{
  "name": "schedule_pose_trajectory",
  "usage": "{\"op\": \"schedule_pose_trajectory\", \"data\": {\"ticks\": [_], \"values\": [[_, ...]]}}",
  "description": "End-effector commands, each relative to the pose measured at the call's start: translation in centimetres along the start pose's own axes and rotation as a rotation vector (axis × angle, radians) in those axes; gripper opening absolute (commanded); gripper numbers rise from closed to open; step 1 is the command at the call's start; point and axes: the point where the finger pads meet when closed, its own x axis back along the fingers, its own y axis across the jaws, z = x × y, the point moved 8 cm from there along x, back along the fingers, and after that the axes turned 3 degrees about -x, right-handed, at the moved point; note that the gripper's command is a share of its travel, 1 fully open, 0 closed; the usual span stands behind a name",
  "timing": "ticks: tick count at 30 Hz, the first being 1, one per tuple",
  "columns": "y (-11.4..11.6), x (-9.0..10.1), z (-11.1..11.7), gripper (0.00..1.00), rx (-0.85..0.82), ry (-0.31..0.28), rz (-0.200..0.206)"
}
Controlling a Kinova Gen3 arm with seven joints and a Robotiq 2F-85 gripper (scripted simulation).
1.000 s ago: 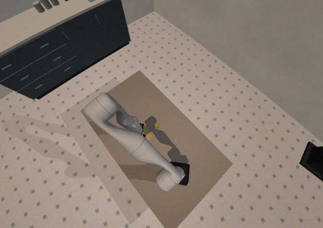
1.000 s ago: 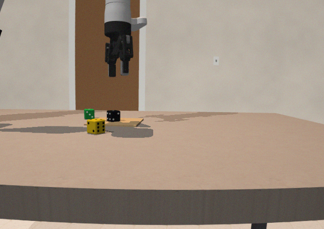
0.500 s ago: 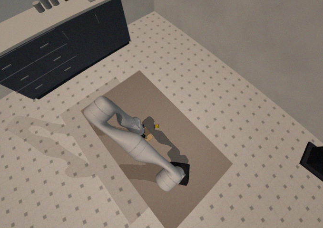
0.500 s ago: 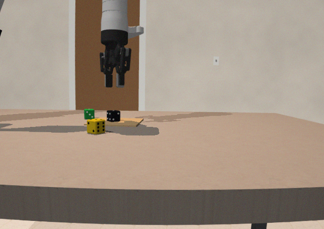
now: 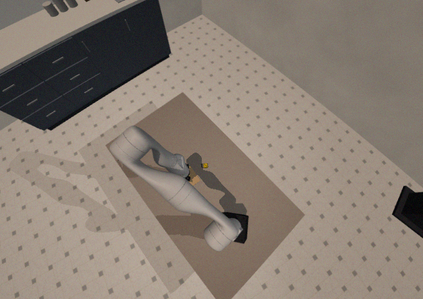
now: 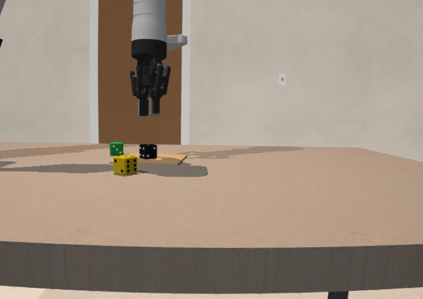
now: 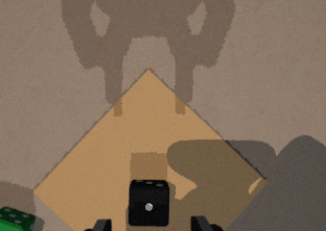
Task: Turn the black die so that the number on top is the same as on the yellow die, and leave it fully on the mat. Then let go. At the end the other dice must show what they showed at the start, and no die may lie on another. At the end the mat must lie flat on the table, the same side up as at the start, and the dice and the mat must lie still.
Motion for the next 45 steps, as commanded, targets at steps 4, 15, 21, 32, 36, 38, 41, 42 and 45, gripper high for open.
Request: {"op": "schedule_pose_trajectory", "data": {"ticks": [4,15,21,32,36,38,41,42,45], "values": [[0.0,0.0,0.0,0.46,0.0,0.001,-0.001],[0.0,0.0,0.0,0.46,0.0,0.001,-0.001],[0.0,0.0,0.0,0.46,0.0,0.001,-0.001],[0.0,-0.7,0.0,0.46,0.0,0.001,-0.001],[0.0,-0.9,0.0,0.46,0.0,0.001,-0.001],[0.0,-1.2,0.0,0.46,0.0,0.001,-0.001],[0.0,-1.7,0.0,0.46,0.0,0.001,-0.001],[0.0,-1.8,0.0,0.46,0.0,0.001,-0.001],[0.0,-2.3,0.0,0.46,0.0,0.001,-0.001]]}}
